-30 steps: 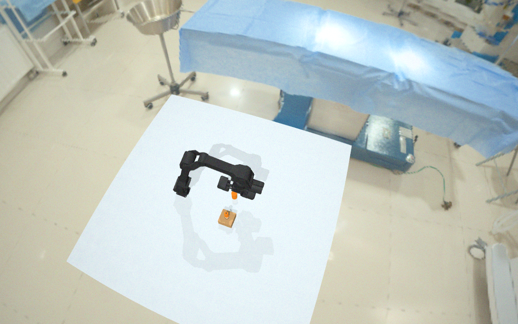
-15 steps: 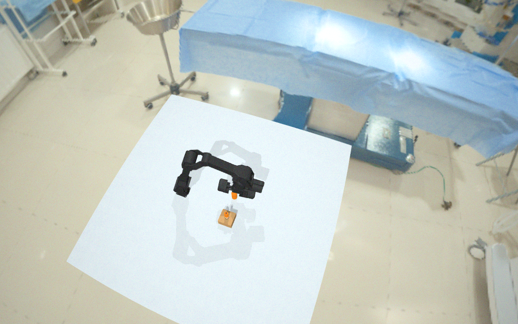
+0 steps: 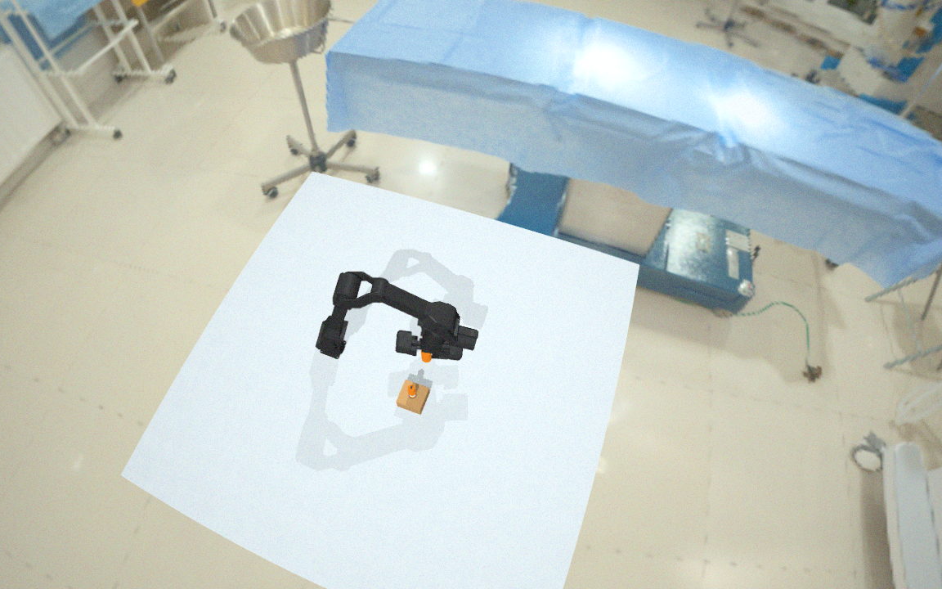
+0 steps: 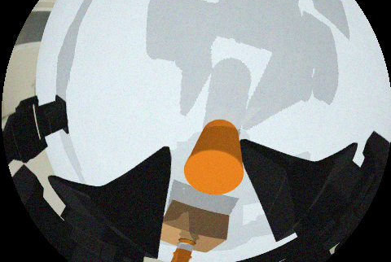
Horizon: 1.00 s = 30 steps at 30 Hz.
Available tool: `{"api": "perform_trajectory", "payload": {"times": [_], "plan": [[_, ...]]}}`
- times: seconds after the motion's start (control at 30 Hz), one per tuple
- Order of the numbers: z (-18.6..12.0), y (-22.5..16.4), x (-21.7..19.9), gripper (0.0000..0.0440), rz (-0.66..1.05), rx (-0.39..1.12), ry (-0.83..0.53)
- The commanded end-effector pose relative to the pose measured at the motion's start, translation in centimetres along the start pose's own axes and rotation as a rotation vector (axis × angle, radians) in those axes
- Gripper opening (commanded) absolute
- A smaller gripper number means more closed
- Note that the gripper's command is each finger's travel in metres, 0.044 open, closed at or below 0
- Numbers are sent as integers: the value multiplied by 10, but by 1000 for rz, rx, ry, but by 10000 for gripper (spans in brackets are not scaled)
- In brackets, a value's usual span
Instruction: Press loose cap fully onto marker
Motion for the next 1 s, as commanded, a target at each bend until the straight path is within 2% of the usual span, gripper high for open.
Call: {"api": "perform_trajectory", "payload": {"times": [0.0,0.17,0.47,0.97], "plan": [[5,2,2,190,-33,16,-9],[-4,2,5,65,-53,23,-46],[-31,-4,7,100,-61,28,-134],[-81,-32,17,93,-28,9,-219]]}}
Point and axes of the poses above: the point midway between the two fingers, 35 mm back from their tips, its own z axis out along the fingers, its own x axis across the jaws, y = z × x, the point moved 9 cm from there along -z, back along the fingers, and after that the axes turned 13 degrees about z, right-handed, at the moved point
